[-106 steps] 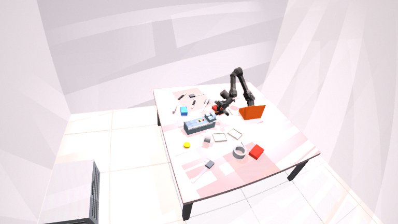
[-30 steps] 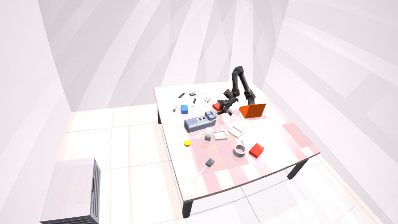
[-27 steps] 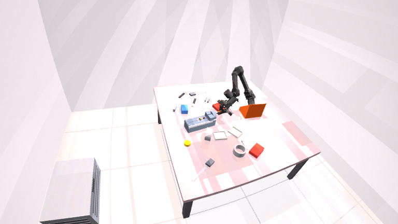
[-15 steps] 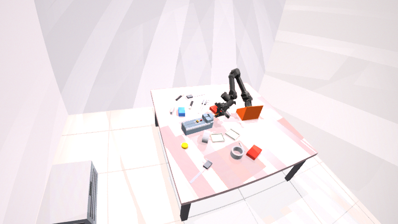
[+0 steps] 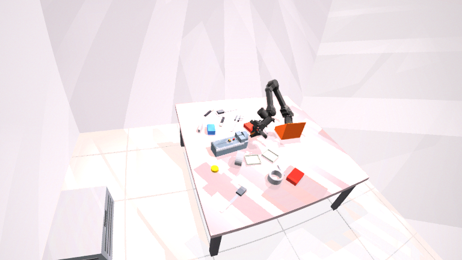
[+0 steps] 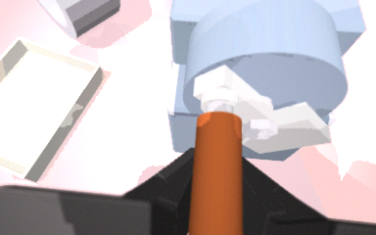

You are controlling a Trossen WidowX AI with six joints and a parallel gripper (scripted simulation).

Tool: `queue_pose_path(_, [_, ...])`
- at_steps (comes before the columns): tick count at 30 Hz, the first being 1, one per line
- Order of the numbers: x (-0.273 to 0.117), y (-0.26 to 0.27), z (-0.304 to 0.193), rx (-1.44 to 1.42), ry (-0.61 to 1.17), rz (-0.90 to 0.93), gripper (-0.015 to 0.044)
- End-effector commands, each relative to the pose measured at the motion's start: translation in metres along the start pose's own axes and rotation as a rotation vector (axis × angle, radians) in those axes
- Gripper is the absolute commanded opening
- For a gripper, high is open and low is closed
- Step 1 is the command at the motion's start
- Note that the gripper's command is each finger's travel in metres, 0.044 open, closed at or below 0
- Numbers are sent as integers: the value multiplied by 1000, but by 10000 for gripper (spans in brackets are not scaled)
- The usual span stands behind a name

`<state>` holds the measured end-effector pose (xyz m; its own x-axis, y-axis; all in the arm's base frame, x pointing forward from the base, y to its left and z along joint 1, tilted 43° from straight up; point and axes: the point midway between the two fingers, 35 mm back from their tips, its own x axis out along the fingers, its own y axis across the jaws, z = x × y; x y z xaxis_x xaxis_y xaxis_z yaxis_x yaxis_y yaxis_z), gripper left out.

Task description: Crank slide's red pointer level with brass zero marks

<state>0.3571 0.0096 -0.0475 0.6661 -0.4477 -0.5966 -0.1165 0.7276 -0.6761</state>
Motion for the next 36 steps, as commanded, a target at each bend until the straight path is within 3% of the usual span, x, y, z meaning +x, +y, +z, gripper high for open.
queue_pose_path(1, [5,7,-5,-5,4,19,0])
queue_pose_path(36, [33,0,-32,-7,5,17,0])
